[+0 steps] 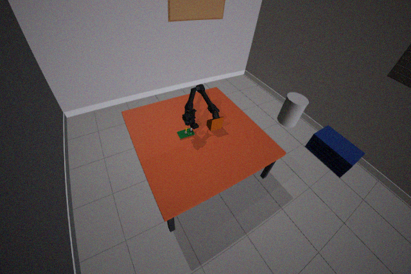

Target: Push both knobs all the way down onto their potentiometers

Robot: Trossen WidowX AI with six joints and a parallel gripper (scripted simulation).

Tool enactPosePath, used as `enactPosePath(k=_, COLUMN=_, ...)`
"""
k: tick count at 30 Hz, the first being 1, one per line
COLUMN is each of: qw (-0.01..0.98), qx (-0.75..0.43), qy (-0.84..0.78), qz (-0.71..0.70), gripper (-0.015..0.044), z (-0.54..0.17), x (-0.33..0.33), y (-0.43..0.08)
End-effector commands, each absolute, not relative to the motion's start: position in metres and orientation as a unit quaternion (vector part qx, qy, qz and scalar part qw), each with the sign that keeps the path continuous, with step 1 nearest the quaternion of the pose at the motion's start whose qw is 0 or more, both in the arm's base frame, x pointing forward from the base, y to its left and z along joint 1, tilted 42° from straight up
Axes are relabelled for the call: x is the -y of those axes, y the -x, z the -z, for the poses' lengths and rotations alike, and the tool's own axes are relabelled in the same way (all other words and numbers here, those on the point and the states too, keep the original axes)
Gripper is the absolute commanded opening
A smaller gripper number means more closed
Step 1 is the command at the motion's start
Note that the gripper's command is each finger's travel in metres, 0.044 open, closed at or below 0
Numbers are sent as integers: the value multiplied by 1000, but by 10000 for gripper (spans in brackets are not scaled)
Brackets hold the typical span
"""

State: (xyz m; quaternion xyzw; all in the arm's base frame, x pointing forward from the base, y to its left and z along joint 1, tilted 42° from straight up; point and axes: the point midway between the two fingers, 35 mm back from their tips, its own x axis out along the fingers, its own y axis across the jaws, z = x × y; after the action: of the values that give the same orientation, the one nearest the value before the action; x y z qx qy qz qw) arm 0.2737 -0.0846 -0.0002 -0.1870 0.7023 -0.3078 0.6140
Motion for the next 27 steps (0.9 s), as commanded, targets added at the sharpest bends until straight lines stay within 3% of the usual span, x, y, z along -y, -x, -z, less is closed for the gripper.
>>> enactPosePath(k=1, qw=614, qx=-702, qy=188, qz=308, gripper=0, z=1, x=87, y=-274)
enactPosePath(k=27, qw=614, qx=-702, qy=188, qz=308, gripper=0, z=4, x=89, y=-273)
